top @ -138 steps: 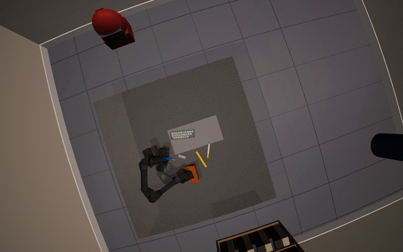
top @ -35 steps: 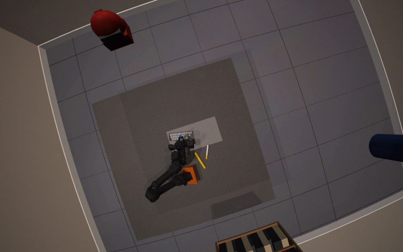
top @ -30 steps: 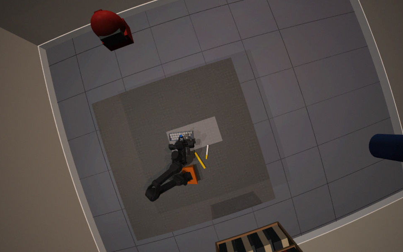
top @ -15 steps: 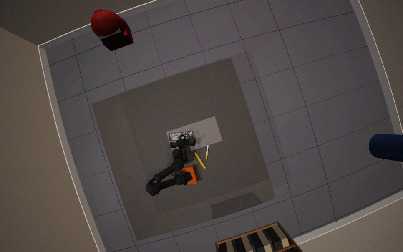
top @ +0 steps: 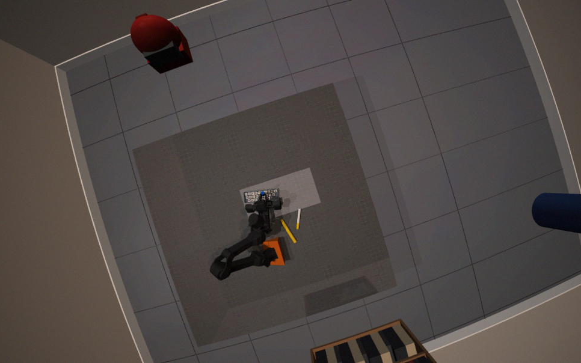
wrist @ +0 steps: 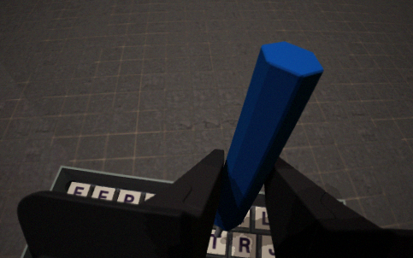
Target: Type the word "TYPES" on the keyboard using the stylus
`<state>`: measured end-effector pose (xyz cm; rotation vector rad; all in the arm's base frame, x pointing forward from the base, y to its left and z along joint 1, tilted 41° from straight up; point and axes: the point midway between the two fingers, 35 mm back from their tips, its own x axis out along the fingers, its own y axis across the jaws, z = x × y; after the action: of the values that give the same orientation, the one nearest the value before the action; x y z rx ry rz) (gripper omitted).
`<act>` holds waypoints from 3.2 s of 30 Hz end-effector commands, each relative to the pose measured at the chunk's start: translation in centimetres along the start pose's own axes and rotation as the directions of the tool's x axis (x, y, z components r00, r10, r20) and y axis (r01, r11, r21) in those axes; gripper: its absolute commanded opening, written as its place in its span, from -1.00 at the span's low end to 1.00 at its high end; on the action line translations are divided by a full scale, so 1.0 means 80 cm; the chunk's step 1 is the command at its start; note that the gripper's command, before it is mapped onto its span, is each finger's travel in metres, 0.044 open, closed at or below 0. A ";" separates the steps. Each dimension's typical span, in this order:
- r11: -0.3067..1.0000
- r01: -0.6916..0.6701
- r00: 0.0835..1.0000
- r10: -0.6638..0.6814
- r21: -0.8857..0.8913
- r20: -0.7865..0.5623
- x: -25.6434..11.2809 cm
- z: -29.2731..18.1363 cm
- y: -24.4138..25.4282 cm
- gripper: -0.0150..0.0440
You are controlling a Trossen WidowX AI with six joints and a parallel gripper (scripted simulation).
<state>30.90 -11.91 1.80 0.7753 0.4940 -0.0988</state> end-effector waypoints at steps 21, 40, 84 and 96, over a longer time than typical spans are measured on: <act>1.000 0.005 1.000 -0.005 0.006 -0.002 0.006 -0.012 -0.001 -0.22; 1.000 0.005 1.000 -0.005 0.006 -0.002 0.011 -0.020 -0.001 -0.22; 0.997 0.077 0.992 -0.073 -0.031 0.099 -0.007 0.024 0.025 -0.49; 0.994 0.100 0.983 -0.093 -0.038 0.161 -0.001 0.015 0.042 -0.49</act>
<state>32.31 -10.92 5.38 0.6882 0.3752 -0.2287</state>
